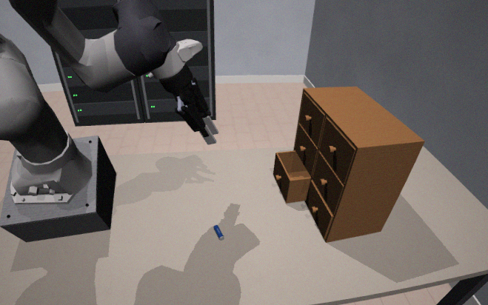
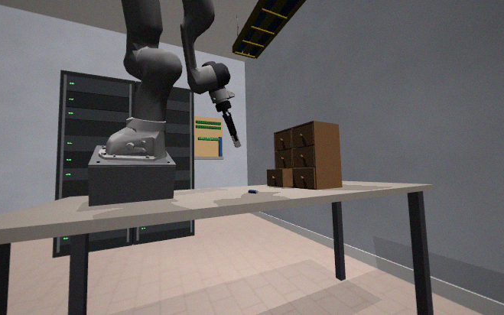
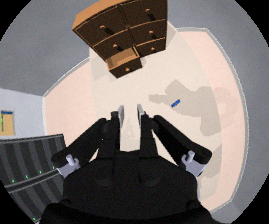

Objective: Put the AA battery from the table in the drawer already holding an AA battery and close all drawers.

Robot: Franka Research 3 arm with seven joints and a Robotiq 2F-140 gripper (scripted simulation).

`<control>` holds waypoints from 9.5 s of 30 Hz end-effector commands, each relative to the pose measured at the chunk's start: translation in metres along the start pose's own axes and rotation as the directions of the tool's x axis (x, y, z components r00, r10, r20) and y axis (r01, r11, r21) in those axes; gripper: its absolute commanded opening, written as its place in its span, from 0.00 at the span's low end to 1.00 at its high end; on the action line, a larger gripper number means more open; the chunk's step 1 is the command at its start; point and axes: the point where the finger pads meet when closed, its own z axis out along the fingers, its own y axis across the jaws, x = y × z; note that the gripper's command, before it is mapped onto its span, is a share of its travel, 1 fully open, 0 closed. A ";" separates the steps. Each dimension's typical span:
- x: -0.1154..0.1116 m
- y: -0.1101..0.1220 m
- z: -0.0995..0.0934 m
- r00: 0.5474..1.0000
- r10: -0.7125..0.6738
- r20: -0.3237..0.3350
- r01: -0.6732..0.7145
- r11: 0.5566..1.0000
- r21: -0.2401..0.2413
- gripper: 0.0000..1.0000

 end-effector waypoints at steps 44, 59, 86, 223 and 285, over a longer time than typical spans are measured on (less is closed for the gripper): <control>-0.005 0.005 -0.010 0.872 -0.277 0.404 0.343 0.934 -0.100 0.20; -0.005 0.005 -0.010 0.872 -0.277 0.404 0.343 0.934 -0.100 0.20; -0.004 0.004 -0.011 0.874 -0.275 0.400 0.340 0.935 -0.099 1.00; 0.077 -0.024 -0.044 0.369 0.925 -0.087 -0.861 0.305 -0.407 1.00; 0.129 -0.035 -0.021 -0.781 0.466 -0.415 -0.517 -0.856 0.014 1.00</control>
